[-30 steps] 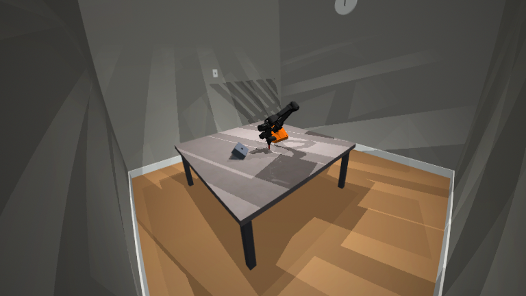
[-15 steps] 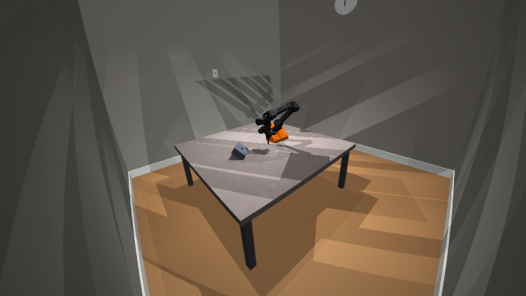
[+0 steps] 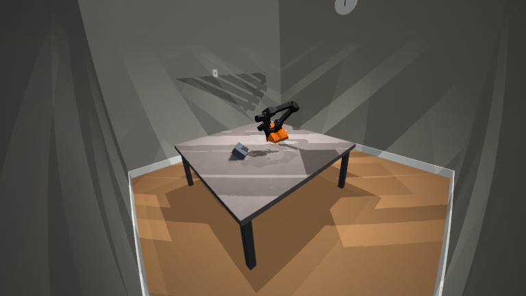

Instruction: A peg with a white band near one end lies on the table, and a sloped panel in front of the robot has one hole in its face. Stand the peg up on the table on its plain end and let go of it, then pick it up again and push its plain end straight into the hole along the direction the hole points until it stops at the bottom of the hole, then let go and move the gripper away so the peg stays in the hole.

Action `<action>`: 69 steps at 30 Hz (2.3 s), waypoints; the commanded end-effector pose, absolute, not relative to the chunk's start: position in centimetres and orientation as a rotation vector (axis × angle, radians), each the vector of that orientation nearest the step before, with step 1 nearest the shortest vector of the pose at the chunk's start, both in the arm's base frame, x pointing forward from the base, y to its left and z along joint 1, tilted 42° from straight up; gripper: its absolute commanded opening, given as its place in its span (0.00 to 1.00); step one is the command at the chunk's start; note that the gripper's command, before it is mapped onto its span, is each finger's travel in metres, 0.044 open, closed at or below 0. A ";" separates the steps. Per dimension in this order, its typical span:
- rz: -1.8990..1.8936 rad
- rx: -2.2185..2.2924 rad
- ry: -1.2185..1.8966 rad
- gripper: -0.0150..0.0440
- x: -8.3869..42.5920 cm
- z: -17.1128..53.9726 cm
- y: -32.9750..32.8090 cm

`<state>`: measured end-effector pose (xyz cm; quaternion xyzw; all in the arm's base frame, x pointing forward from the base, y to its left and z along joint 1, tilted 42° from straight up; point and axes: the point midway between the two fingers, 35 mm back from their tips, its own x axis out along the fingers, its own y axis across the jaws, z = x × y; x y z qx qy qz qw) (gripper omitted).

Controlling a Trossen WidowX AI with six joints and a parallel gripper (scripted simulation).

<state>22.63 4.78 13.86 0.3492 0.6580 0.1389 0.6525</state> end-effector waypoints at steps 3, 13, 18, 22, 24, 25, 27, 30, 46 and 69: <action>0.271 0.765 1.485 0.25 23.7 13.8 4.3; 0.203 0.718 1.458 0.25 25.5 14.0 3.8; 0.169 0.697 1.441 0.25 26.4 14.1 3.5; 0.143 0.682 1.425 0.25 27.2 14.2 3.3; 0.129 0.674 1.417 0.25 27.6 14.3 3.2; 0.123 0.671 1.412 0.25 27.7 14.3 3.2; 0.109 0.664 1.403 0.25 28.1 14.4 3.1; 0.090 0.654 1.389 0.25 28.7 14.5 2.9; -0.012 0.615 1.300 0.25 31.9 15.5 2.3; -0.145 0.595 1.139 0.25 36.6 17.6 1.9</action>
